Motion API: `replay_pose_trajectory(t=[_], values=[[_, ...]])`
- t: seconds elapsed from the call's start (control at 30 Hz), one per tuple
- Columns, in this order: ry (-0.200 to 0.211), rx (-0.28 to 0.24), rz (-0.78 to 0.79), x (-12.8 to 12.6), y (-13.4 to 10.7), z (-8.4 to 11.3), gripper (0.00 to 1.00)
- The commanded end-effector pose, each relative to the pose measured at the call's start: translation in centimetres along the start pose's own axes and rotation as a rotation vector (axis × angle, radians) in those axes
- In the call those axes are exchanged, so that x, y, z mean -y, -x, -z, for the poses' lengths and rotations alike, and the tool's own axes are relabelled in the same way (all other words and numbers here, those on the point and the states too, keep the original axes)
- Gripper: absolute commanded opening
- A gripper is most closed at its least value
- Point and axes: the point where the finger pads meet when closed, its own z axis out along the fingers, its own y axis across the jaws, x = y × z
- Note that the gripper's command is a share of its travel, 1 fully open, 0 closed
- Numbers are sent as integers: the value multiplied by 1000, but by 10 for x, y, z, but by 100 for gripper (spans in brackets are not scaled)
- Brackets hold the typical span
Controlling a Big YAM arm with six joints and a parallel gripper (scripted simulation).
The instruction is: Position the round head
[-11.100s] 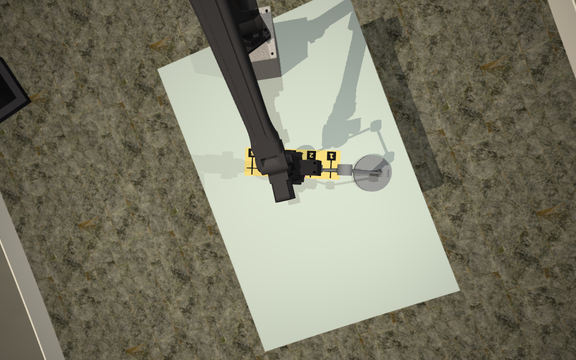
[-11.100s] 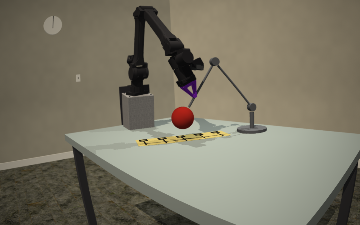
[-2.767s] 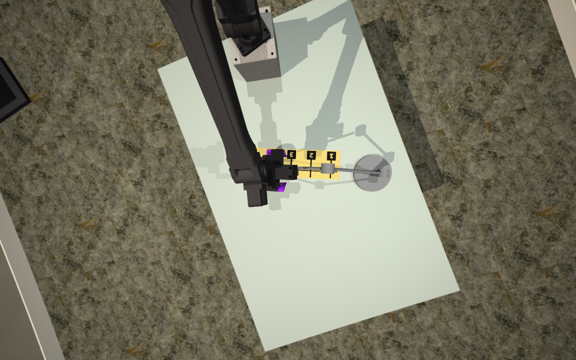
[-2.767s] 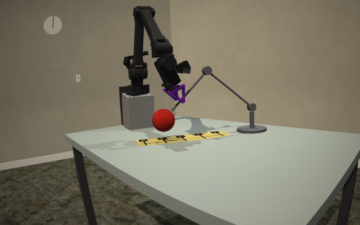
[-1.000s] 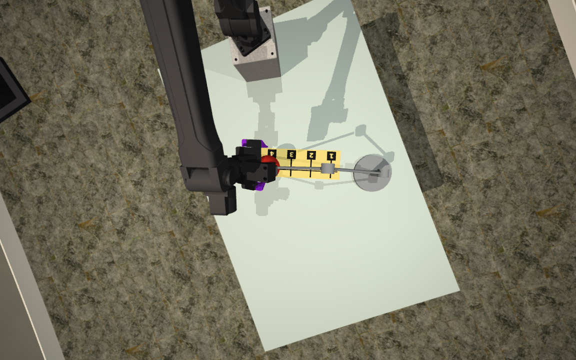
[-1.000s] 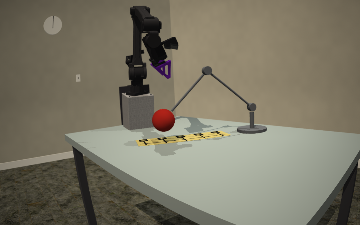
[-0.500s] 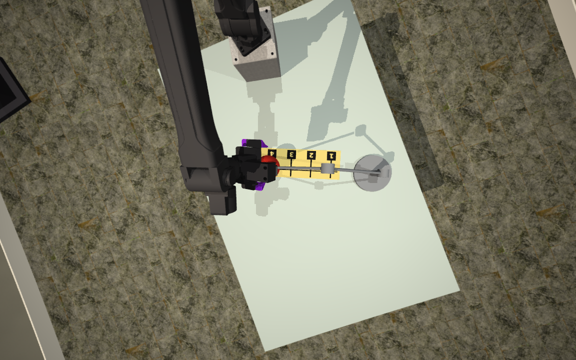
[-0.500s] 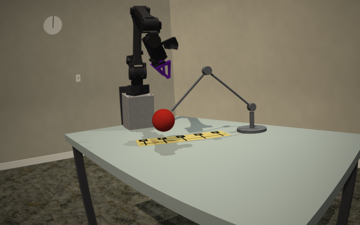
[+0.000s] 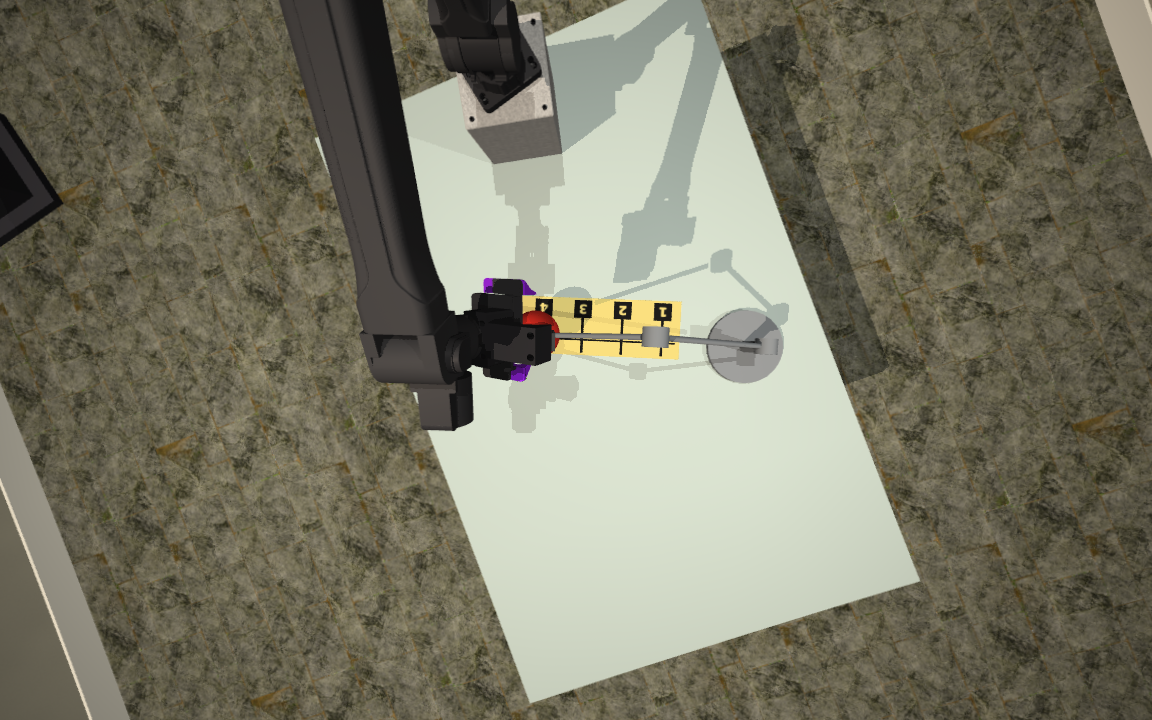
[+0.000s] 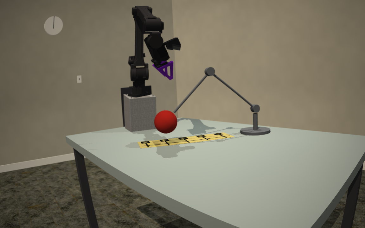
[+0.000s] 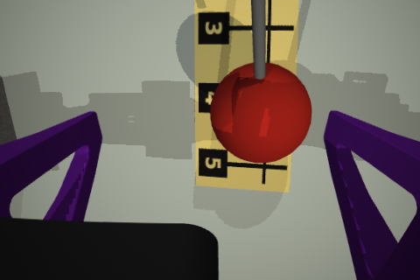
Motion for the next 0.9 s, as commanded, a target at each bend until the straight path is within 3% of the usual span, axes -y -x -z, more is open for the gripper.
replay_pose_trajectory(t=[0.0, 0.6, 0.87], values=[[-10, 0, 4, 1, 2, 4, 100], [-10, 0, 4, 1, 2, 4, 100], [-104, -36, 34, 6, 6, -4, 100]])
